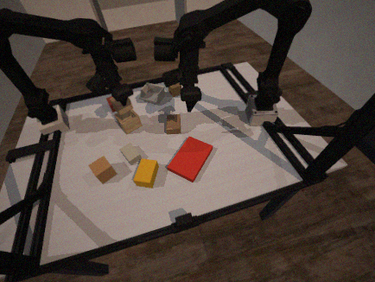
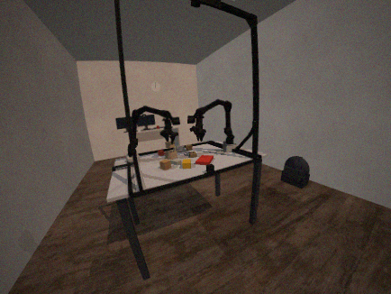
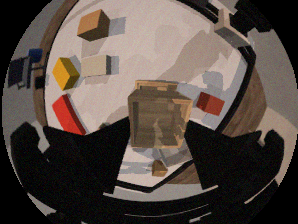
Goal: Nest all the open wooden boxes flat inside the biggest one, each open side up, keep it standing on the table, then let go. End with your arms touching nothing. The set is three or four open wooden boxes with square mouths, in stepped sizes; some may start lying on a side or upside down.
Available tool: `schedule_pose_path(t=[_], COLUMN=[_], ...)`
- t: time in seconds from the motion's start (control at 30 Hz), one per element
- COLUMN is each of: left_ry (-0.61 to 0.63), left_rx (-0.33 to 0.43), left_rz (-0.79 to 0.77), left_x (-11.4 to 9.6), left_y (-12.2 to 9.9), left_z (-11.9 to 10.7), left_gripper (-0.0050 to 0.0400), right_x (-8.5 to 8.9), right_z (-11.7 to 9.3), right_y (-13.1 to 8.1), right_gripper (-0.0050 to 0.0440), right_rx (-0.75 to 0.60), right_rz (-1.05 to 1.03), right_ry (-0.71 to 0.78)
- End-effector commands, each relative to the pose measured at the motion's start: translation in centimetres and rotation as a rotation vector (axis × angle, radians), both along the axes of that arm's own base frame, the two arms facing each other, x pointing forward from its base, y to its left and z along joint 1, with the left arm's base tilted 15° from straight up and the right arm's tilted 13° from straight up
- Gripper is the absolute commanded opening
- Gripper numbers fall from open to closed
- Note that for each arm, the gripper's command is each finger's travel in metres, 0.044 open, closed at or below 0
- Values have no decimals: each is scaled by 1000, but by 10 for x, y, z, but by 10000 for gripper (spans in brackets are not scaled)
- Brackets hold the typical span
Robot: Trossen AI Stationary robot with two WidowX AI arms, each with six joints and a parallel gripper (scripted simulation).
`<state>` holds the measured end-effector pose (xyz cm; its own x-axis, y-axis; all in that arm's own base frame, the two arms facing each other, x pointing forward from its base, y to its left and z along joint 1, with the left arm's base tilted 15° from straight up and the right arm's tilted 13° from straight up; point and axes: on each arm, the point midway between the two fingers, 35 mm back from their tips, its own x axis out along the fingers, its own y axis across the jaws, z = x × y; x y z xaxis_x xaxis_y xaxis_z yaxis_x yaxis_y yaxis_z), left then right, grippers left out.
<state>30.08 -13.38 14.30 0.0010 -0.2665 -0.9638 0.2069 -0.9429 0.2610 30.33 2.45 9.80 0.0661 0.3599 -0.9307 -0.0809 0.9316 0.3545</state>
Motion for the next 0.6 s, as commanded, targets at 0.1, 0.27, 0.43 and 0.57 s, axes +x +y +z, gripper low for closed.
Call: schedule_pose_path(t=[0.1, 0.27, 0.43, 0.57], left_ry=[-1, -1, -1, -1], left_rx=[0, 0, 0, 0], left_rz=[-6, -6, -6, -6], left_x=[-1, -1, -1, -1], left_y=[0, 0, 0, 0], left_z=[0, 0, 0, 0], left_gripper=[0, 0, 0, 0], right_x=[22, 43, 59, 64], right_z=[-16, -26, -35, -38], right_y=[-24, -46, -74, -86], right_gripper=[400, 400, 400, 400], right_rx=[118, 213, 283, 301], right_rz=[43, 83, 120, 134], right_ry=[-109, -258, -437, -515])
